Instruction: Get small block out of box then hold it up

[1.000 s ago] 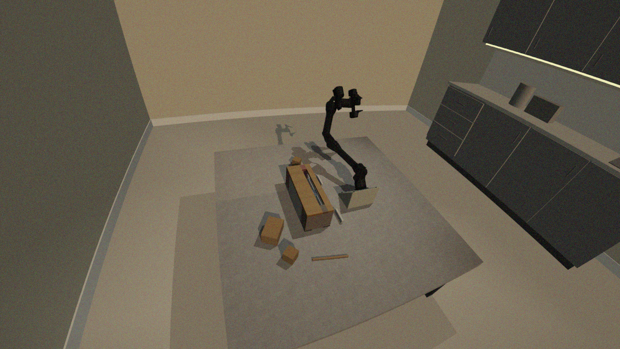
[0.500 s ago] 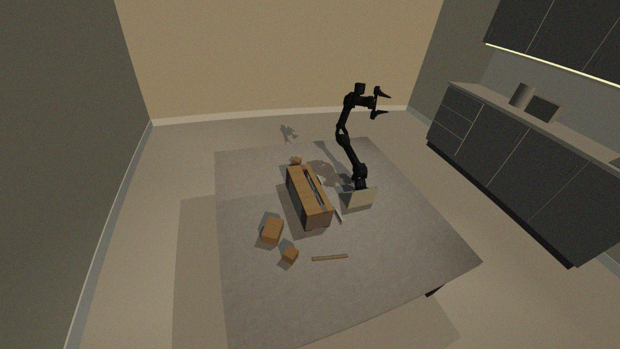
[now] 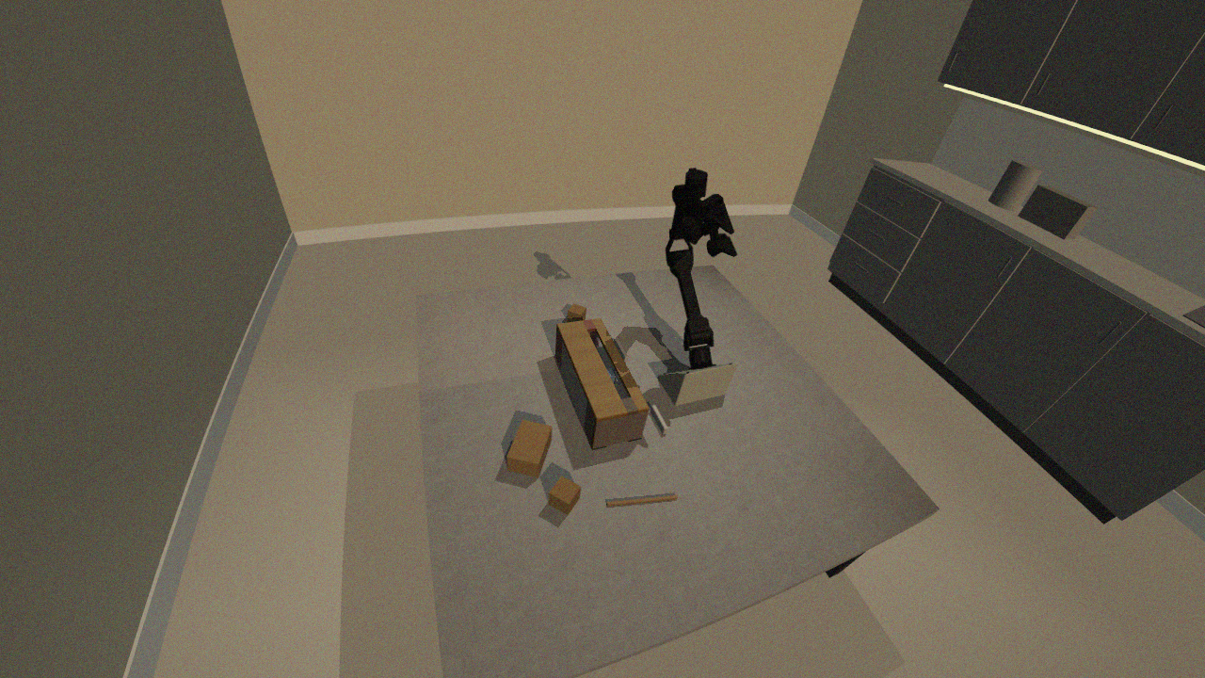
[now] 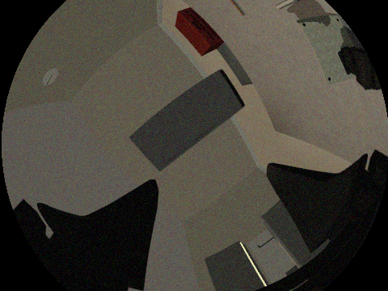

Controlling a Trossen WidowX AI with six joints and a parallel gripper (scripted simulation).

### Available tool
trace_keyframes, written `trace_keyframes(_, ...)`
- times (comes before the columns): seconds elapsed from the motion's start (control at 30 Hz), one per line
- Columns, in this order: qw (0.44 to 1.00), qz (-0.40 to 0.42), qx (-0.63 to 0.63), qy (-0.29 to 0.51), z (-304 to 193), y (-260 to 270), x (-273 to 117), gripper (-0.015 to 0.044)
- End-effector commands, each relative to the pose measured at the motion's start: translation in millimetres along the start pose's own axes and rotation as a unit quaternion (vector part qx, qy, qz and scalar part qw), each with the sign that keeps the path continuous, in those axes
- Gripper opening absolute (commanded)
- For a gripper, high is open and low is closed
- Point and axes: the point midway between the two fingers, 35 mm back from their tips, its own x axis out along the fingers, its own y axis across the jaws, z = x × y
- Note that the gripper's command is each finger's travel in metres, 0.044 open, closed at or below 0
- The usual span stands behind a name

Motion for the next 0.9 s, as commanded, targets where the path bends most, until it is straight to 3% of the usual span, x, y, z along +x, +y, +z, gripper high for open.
trace_keyframes(0.0,0.993,-0.018,0.076,-0.089,59,3,16,0.0400)
trace_keyframes(0.27,0.929,-0.075,0.240,-0.273,191,-23,28,0.0400)
trace_keyframes(0.53,0.804,-0.160,0.386,-0.424,305,-96,5,0.0400)
trace_keyframes(0.7,0.722,-0.216,0.447,-0.482,346,-148,-16,0.0400)
trace_keyframes(0.87,0.719,-0.218,0.449,-0.484,347,-150,-17,0.0400)
